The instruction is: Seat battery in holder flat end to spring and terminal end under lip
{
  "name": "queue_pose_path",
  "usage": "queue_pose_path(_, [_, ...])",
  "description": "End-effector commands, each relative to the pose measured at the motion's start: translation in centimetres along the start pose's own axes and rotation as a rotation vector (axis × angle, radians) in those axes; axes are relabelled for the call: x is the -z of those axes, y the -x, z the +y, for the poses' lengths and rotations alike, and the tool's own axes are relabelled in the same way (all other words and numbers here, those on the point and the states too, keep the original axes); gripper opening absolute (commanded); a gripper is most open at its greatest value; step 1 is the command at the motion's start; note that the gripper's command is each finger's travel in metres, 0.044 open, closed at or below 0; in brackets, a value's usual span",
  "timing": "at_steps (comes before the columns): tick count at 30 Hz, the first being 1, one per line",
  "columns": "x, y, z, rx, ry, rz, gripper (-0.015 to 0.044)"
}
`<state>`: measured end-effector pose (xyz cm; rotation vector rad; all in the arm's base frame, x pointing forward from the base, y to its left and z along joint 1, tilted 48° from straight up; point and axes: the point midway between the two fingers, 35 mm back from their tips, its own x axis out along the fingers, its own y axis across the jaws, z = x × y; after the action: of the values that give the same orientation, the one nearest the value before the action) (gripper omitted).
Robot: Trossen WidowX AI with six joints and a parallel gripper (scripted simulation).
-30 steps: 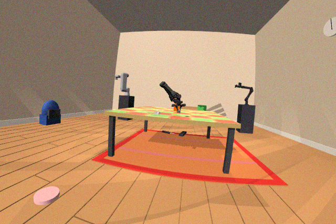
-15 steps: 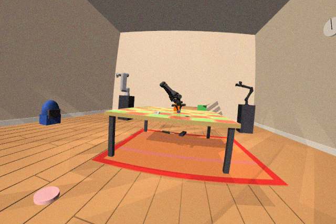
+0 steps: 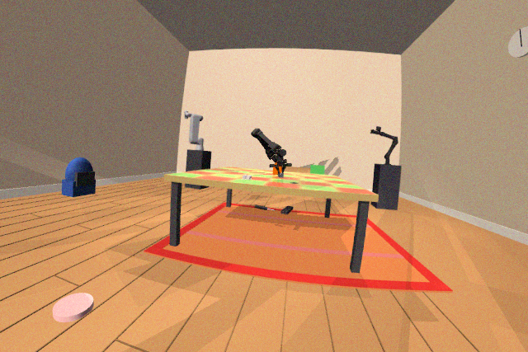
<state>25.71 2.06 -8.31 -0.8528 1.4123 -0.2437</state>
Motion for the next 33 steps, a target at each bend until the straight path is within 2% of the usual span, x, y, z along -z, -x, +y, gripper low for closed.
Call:
queue_pose_path(1, [0.7,-0.4,-0.1,0.001,0.01,0.049,0.008])
queue_pose_path(18, [0.5,-0.3,-0.4,-0.002,0.007,0.137,0.008])
queue_pose_path(33, [-0.5,-0.4,-0.4,-0.003,0.005,0.14,0.008])
